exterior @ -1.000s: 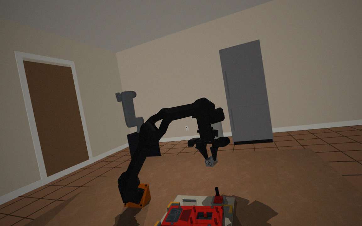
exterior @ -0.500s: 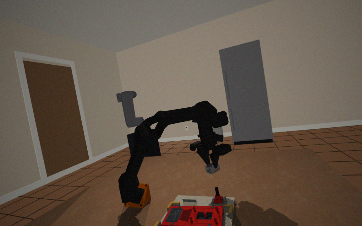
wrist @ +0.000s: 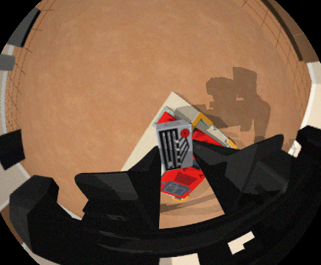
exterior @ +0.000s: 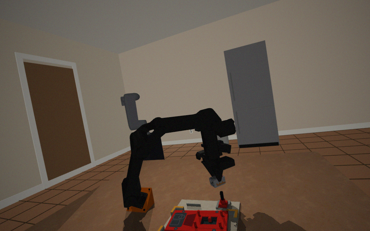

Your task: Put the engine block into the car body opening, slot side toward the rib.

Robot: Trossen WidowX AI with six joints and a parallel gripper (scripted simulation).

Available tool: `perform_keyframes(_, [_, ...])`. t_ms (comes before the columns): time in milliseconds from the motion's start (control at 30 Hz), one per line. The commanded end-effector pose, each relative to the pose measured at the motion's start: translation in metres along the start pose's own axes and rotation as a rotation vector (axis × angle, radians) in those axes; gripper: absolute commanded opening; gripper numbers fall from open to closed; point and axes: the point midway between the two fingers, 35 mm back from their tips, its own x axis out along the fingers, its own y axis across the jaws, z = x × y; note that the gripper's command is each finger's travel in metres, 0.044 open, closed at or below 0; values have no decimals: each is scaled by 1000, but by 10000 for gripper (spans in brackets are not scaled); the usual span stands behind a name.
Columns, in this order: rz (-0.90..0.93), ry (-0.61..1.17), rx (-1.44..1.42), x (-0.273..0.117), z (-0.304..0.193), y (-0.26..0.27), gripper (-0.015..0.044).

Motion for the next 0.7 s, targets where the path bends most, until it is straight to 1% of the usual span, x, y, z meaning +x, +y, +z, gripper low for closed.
perform_keyframes(0, [-4,-6,74,2,-9,-10,0])
perform_keyframes(667, [-10,10,423,26,-57,-49,0])
